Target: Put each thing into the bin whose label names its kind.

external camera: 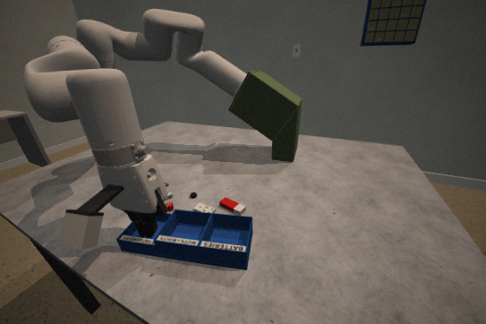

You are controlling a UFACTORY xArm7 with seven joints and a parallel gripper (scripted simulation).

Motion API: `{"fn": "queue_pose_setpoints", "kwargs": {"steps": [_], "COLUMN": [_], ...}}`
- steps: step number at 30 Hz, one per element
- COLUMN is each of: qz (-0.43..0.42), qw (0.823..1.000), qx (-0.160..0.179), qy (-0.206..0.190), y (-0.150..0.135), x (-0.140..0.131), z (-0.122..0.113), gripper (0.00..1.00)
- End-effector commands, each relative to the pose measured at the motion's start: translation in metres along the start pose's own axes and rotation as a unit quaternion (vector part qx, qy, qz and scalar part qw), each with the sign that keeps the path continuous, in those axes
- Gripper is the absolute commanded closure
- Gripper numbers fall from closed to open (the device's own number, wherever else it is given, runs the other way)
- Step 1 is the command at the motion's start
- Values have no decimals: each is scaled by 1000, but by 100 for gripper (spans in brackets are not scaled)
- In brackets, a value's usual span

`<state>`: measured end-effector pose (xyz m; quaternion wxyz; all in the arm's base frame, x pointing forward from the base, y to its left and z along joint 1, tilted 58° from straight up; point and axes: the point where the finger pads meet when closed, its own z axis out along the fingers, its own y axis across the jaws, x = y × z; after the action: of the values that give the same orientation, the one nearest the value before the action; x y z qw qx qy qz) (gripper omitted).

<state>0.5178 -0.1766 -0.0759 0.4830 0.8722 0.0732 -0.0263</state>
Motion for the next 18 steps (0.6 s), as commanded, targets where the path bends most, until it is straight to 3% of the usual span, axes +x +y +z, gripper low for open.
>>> {"fn": "queue_pose_setpoints", "kwargs": {"steps": [1, 18], "qz": [0, 0], "qw": [1000, 1000], "qx": [1, 1], "qy": [2, 2], "y": [-1, -1], "x": [2, 2], "z": [-3, -16], "gripper": [93, 93]}}
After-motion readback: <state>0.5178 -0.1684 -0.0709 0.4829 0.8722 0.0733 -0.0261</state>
